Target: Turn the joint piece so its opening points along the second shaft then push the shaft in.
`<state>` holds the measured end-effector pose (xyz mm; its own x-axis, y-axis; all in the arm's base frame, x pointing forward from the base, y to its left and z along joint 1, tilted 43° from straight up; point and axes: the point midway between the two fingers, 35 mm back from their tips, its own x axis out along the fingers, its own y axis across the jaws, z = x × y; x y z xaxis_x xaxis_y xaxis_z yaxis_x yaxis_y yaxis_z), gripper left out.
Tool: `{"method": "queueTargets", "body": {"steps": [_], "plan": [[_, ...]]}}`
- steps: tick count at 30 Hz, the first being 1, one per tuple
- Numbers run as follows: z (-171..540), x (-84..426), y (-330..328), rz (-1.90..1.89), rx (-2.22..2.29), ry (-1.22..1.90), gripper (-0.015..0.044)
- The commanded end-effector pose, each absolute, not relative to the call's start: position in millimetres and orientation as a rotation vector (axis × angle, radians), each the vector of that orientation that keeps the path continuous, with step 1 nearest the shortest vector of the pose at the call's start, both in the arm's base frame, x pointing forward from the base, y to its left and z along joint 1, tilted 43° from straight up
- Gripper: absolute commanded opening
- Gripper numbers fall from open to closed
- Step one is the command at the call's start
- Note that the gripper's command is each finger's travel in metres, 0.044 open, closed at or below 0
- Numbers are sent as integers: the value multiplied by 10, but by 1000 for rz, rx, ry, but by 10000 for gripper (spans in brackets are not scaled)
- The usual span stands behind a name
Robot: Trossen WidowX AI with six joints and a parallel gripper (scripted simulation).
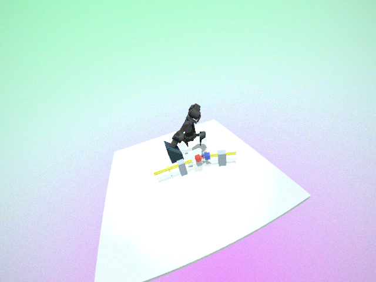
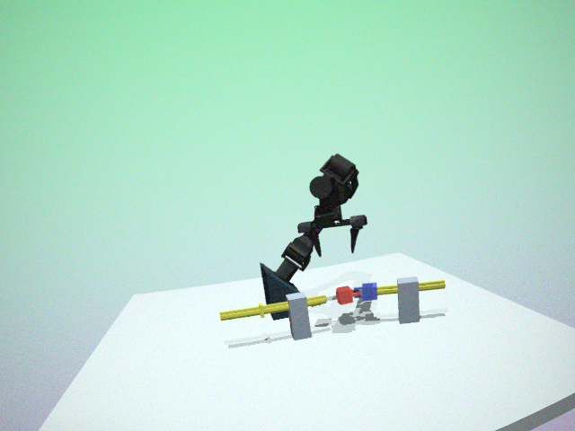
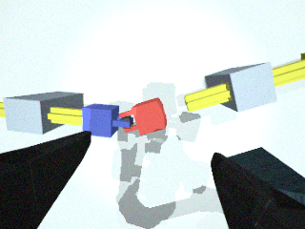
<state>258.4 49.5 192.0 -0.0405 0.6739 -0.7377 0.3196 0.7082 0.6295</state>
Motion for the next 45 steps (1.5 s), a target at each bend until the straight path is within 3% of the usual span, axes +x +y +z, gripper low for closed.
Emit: {"method": "queueTargets", "body": {"steps": [1,33,45], "plan": [[1882,2606,473,313,863,1665,440],[905,2662,229,-395,1699,2106,440],[887,2659,225,-412,1715,2113,440]]}}
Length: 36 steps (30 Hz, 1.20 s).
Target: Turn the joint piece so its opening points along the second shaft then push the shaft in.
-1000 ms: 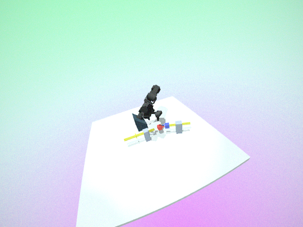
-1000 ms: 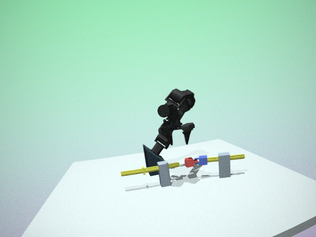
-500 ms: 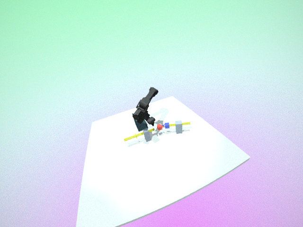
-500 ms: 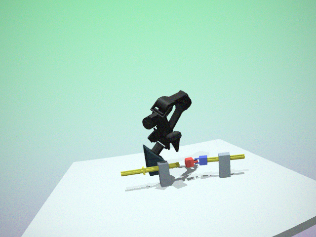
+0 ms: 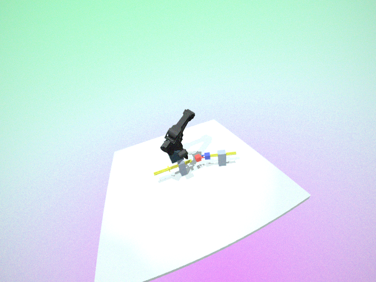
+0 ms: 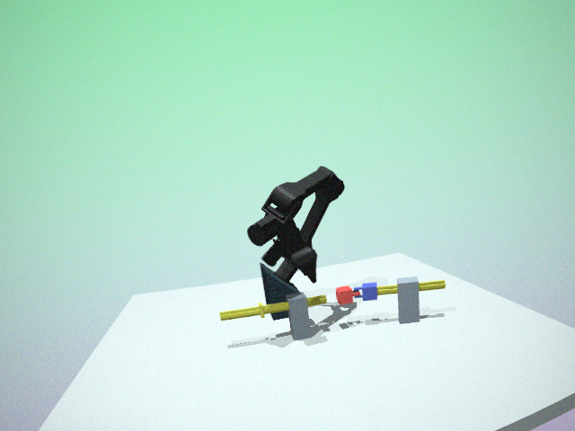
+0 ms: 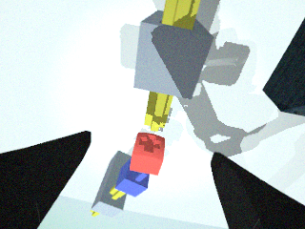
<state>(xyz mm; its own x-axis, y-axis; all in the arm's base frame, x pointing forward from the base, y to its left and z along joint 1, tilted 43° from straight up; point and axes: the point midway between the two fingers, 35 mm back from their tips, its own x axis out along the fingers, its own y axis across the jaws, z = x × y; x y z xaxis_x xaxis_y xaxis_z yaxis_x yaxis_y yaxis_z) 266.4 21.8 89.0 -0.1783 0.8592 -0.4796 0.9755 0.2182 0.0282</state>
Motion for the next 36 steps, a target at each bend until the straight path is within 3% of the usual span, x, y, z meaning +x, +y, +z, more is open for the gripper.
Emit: {"method": "queueTargets", "body": {"steps": [1,36], "plan": [[887,2659,225,-412,1715,2113,440],[-147,3003,-917,433,858,1746,440]]}}
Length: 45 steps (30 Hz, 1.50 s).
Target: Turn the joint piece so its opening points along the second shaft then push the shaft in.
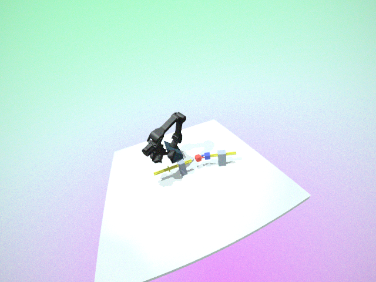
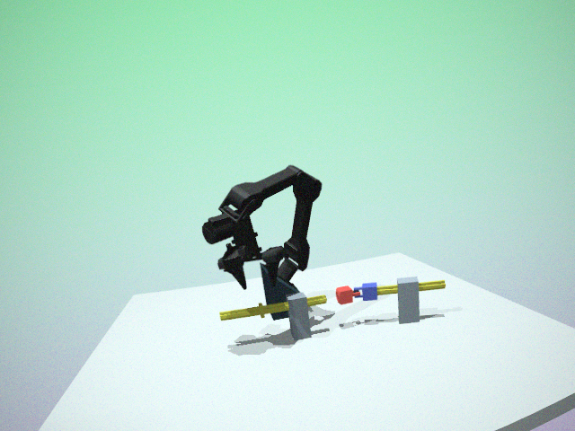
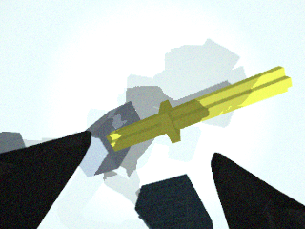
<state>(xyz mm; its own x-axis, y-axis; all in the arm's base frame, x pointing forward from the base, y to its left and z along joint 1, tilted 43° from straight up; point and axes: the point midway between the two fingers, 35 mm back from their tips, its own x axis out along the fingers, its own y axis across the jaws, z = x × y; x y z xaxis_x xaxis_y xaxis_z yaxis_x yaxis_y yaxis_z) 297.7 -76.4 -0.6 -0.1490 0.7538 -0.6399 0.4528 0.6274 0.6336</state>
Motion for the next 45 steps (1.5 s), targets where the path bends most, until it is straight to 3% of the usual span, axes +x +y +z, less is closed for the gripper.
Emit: {"method": "queueTargets", "body": {"steps": [1,15,25,45], "plan": [[-183,3006,-955,452,829,1735,440],[-628,3014,-1430,728,437,1578,440],[-650,3012,-1449,735,423,1573,440],[-890,2977,-1272,192,924,1749,440]]}}
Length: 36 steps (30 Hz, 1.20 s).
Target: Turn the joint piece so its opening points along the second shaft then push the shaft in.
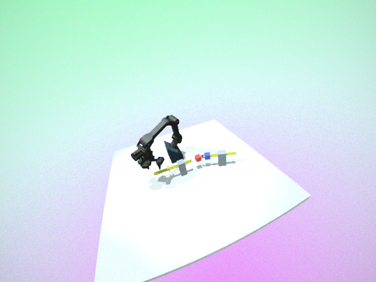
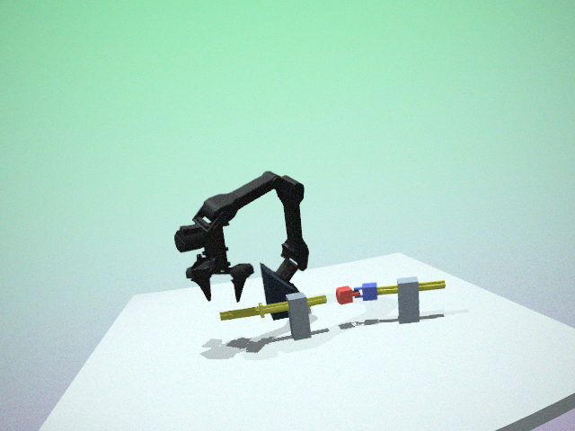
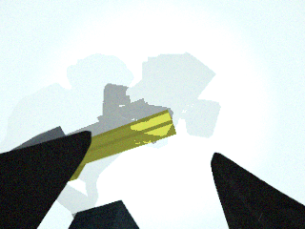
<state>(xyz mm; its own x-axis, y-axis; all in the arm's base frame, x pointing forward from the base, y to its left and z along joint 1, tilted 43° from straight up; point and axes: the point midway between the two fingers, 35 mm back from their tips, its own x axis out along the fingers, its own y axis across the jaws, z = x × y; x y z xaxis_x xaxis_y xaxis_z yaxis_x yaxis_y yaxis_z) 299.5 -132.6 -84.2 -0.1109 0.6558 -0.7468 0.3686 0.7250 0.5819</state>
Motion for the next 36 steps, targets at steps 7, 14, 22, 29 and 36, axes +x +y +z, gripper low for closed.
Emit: {"method": "queueTargets", "body": {"steps": [7,14,22,29,36], "plan": [[-969,2957,-1203,-16,1105,1782,440],[-1045,2933,-1133,-230,1285,1798,440],[-1125,2901,-1051,-481,1487,1796,440],[-1168,2881,-1005,-624,1598,1784,440],[-1176,2881,-998,-624,1598,1784,440]]}}
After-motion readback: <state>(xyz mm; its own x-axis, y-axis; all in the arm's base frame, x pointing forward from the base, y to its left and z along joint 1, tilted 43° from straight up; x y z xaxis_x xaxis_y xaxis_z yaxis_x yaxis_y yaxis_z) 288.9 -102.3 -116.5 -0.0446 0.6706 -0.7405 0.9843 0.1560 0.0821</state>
